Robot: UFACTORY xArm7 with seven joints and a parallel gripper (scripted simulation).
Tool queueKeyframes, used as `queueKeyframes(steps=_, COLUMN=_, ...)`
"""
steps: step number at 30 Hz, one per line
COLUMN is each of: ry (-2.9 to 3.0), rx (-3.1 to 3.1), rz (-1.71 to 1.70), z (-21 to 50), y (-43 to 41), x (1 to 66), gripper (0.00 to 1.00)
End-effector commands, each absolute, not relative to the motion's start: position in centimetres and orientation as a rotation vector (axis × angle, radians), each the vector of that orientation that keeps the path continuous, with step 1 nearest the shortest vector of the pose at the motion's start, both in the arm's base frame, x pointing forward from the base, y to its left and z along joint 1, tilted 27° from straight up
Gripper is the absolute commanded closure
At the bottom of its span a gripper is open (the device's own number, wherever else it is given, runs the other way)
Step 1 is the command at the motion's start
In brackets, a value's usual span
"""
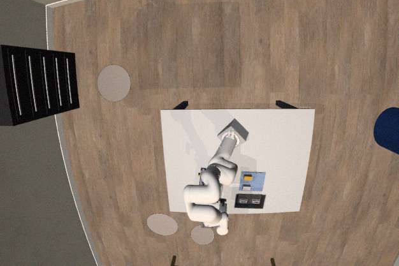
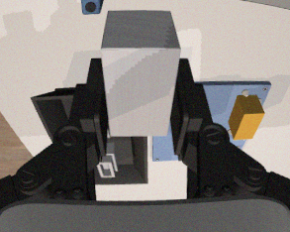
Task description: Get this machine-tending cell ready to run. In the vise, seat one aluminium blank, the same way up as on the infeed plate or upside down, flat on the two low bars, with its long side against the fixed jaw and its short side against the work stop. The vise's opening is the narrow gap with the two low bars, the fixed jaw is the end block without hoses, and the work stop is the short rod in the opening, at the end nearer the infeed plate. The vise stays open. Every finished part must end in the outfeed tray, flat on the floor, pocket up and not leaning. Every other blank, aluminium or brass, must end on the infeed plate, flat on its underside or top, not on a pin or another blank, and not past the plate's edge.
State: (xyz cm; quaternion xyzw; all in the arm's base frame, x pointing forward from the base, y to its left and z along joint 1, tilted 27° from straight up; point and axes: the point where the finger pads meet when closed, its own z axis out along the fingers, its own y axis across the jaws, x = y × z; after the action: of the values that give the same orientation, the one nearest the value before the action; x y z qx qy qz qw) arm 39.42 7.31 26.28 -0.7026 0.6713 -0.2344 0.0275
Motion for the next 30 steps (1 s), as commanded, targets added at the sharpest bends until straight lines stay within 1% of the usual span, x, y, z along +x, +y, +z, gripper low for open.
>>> queueKeyframes(steps=1, ry=2.07, rx=-2.164, rz=-0.721, z=28.0, y=3.7, x=40.6, gripper=1.0)
queueKeyframes(steps=3, ry=2.07, rx=-2.164, rz=-0.721, z=28.0, y=3.7, x=40.6, gripper=1.0)
queueKeyframes(steps=5, ry=2.073, rx=-2.159, rz=-0.719, z=29.1, y=1.3, x=41.4, gripper=1.0)
queueKeyframes(steps=10, ry=2.077, rx=-2.155, rz=-0.718, z=30.2, y=-1.2, x=42.1, gripper=1.0)
queueKeyframes(steps=30, ry=2.077, rx=-2.154, rz=-0.718, z=30.2, y=-1.3, x=42.2, gripper=1.0)
